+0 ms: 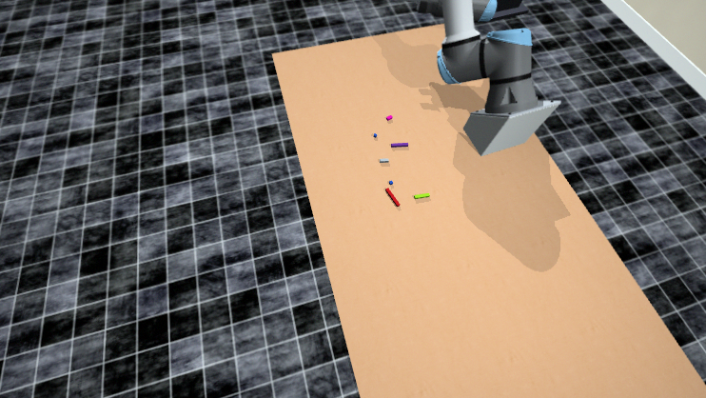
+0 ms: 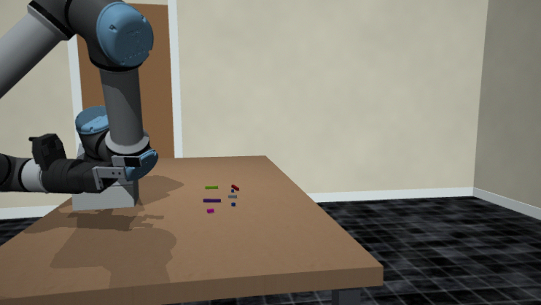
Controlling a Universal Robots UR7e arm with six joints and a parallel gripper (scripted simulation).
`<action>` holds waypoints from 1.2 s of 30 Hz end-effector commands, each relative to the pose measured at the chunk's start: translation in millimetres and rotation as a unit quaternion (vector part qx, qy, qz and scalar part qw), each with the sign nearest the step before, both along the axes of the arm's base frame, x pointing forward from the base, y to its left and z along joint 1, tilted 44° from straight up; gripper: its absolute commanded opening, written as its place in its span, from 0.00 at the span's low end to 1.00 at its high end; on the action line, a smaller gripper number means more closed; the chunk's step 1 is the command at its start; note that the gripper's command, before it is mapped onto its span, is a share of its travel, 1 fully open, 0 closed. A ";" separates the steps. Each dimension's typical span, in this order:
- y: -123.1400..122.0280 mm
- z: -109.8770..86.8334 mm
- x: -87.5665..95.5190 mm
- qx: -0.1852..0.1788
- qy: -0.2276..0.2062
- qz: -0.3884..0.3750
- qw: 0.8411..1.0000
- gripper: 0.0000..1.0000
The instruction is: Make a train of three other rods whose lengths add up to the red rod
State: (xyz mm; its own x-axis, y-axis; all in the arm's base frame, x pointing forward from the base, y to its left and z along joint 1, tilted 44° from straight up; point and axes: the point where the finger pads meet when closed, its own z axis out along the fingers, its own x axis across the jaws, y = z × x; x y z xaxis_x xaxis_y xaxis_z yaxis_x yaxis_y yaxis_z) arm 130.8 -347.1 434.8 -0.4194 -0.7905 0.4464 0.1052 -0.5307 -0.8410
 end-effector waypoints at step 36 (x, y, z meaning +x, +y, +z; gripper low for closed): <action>3.3 -1.1 4.5 -0.004 0.003 0.009 1.000 1.00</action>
State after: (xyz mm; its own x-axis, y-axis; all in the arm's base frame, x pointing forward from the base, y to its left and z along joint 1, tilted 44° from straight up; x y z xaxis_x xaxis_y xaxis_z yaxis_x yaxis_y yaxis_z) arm 133.6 -345.2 433.9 -0.4088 -0.7932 0.4514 0.1080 -0.5332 -0.8391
